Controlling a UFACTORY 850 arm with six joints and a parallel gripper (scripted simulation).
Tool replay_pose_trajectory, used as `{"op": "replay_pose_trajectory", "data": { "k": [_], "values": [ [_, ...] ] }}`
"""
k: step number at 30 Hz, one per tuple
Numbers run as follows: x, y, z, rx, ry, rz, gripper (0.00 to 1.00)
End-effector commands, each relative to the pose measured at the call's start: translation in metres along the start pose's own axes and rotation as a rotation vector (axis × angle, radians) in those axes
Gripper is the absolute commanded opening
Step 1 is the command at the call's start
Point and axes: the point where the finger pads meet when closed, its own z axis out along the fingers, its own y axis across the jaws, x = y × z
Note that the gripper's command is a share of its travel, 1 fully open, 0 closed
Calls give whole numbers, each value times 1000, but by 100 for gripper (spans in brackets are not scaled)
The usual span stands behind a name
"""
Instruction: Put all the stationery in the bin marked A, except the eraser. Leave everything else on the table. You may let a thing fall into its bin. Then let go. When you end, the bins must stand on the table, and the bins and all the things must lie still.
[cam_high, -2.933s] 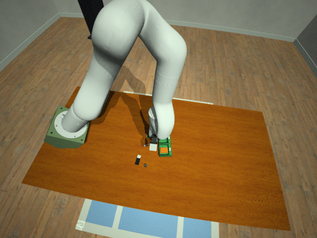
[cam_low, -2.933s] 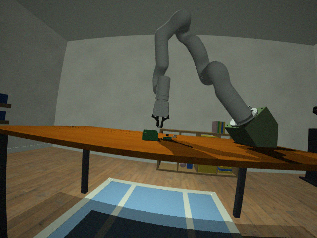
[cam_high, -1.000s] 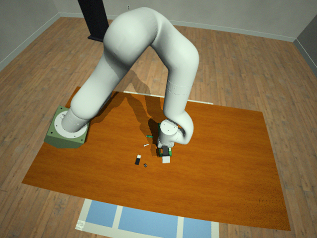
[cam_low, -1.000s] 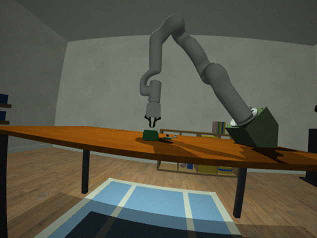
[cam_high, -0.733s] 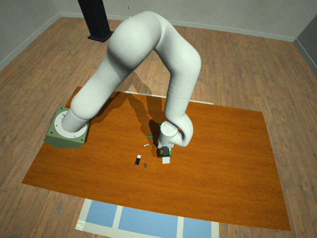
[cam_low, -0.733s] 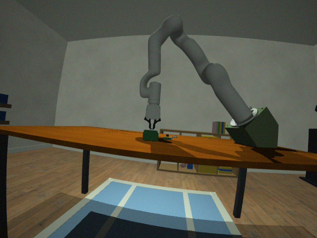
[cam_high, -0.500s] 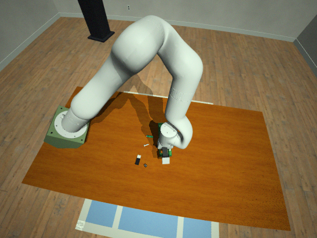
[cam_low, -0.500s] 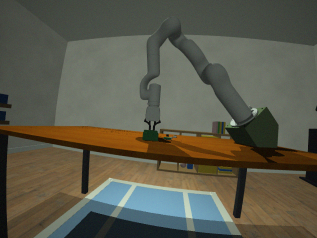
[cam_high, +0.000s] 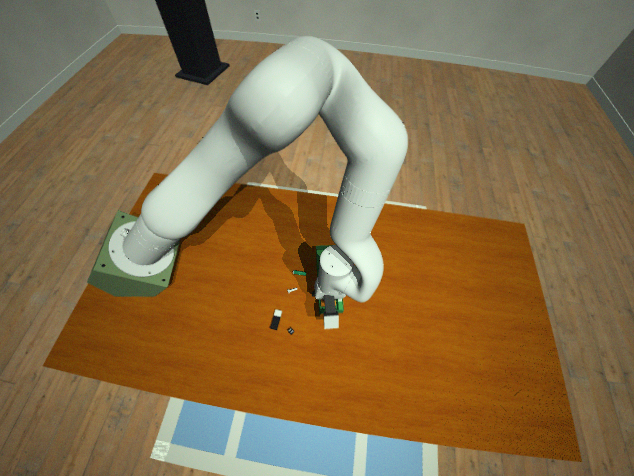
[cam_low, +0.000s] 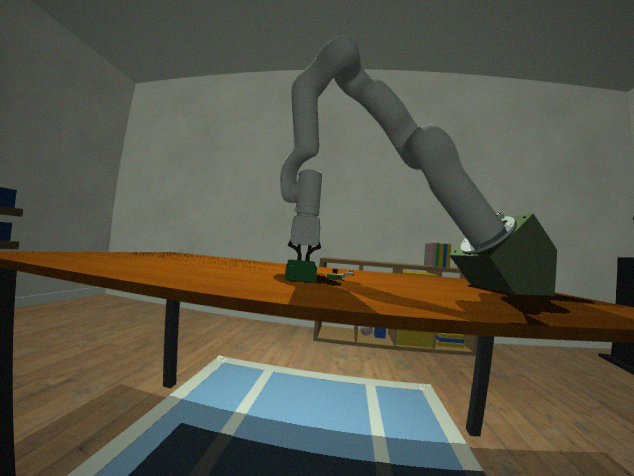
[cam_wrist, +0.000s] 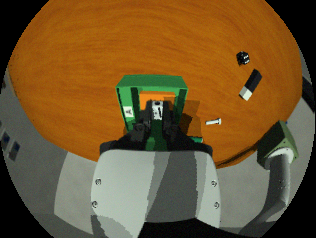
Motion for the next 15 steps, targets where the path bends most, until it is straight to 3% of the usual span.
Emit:
{"op": "replay_pose_trajectory", "data": {
  "k": [1,3,4,15],
  "values": [
    [0,-1,0,2,1,0,0],
    [0,-1,0,2,1,0,0],
    [0,-1,0,2,1,0,29],
    [0,-1,0,2,1,0,29]
  ]
}}
